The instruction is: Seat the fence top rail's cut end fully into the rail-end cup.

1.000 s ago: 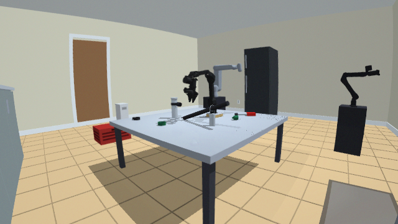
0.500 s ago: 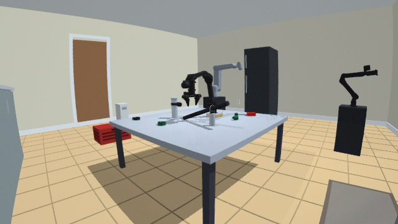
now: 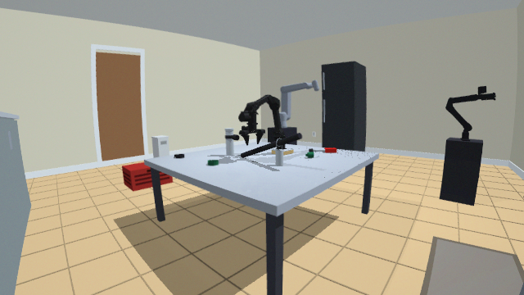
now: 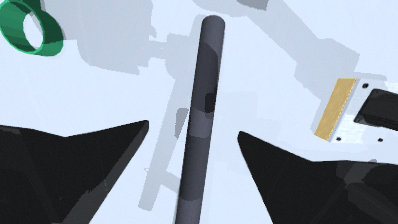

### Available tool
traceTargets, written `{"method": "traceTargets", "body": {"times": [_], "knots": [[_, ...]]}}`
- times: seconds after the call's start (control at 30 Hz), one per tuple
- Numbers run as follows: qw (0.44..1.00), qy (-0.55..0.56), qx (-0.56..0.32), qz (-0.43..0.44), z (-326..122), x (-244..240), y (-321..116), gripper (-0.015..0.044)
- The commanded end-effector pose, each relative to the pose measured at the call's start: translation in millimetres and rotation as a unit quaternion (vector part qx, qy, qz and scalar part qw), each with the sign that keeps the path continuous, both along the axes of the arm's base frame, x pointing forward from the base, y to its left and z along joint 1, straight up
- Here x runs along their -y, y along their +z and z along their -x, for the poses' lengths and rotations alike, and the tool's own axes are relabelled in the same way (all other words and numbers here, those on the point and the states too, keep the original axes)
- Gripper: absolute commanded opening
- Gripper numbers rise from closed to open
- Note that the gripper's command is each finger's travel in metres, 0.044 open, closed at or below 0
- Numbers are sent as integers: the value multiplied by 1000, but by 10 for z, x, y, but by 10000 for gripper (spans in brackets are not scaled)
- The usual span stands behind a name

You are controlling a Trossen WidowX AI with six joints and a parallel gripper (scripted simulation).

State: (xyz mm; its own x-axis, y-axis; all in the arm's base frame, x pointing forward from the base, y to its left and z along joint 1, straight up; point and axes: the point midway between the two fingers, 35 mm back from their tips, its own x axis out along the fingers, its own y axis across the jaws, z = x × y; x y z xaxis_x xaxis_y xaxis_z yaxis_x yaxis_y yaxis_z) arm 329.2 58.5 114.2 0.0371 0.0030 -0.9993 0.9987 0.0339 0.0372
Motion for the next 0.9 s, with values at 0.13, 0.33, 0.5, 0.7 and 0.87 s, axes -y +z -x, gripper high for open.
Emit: {"method": "traceTargets", "body": {"times": [0.13,0.33,0.5,0.7,0.87], "knots": [[1000,-3,-5,1,18,4,-140,440],[1000,-2,-5,1,9,2,-220,440],[1000,-2,-5,1,3,2,-298,440],[1000,-2,-5,1,-3,1,-396,440],[1000,-2,-5,1,-4,1,-478,440]]}}
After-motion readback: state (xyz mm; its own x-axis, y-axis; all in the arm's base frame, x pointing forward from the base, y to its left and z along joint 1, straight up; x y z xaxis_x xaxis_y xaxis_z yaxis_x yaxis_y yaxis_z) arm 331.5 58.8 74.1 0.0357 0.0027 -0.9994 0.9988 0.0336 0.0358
